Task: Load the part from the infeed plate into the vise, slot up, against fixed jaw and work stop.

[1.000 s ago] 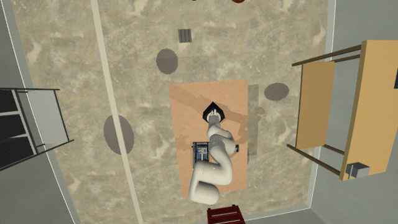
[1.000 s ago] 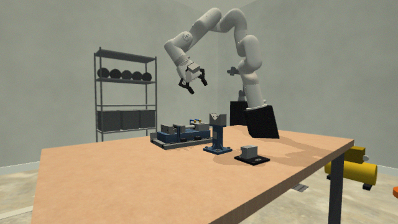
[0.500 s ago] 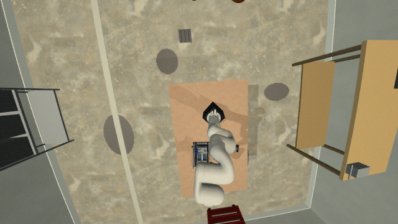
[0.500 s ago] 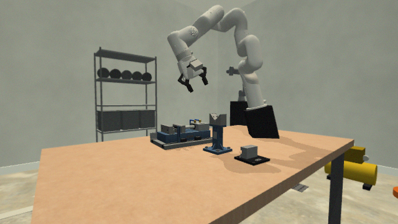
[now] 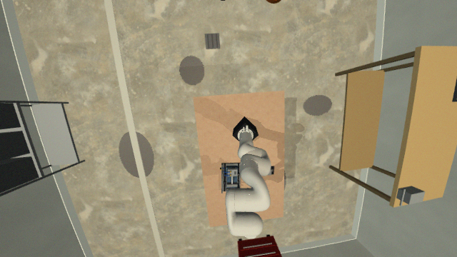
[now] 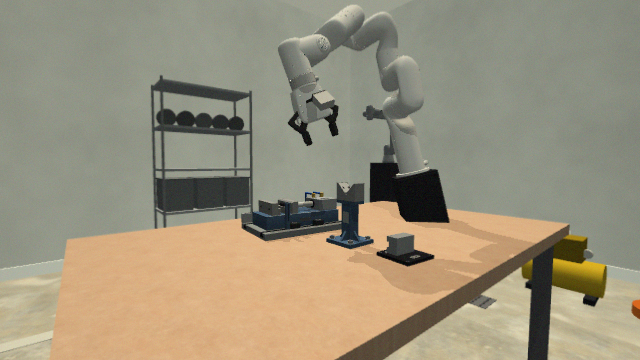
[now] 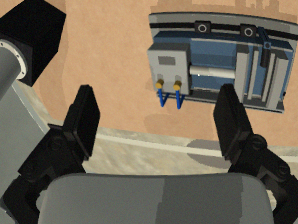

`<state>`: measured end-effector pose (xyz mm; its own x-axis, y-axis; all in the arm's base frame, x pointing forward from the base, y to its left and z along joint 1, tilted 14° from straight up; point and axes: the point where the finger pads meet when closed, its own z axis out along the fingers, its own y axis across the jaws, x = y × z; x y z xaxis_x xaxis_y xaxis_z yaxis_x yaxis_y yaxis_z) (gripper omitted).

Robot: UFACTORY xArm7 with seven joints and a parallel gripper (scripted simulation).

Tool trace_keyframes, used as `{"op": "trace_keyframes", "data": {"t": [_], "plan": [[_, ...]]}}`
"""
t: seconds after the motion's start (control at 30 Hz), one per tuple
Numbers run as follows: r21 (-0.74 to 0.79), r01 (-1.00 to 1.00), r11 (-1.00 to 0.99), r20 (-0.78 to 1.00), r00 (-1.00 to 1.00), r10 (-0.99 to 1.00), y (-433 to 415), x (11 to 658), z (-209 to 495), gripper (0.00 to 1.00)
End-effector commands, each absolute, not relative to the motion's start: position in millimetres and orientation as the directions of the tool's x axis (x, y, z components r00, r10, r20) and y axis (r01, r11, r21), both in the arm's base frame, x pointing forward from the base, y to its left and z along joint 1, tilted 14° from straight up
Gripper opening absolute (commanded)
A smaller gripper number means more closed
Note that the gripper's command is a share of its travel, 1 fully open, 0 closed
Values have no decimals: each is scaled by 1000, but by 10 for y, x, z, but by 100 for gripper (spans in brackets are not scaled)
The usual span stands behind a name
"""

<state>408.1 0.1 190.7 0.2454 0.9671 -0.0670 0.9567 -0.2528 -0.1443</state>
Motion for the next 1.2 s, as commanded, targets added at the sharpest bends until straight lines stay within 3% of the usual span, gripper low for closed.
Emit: {"op": "trace_keyframes", "data": {"t": [0.0,0.13,0.63,0.7,1.17], "plan": [[-138,958,-250,-68,243,968,20,4097,1924,100],[-55,973,-222,-110,216,970,493,4274,1864,100],[-55,973,-222,-110,216,970,493,4274,1864,100],[15,982,-190,-139,191,972,958,4373,1761,100],[15,982,-190,-139,191,972,958,4373,1761,100]]}}
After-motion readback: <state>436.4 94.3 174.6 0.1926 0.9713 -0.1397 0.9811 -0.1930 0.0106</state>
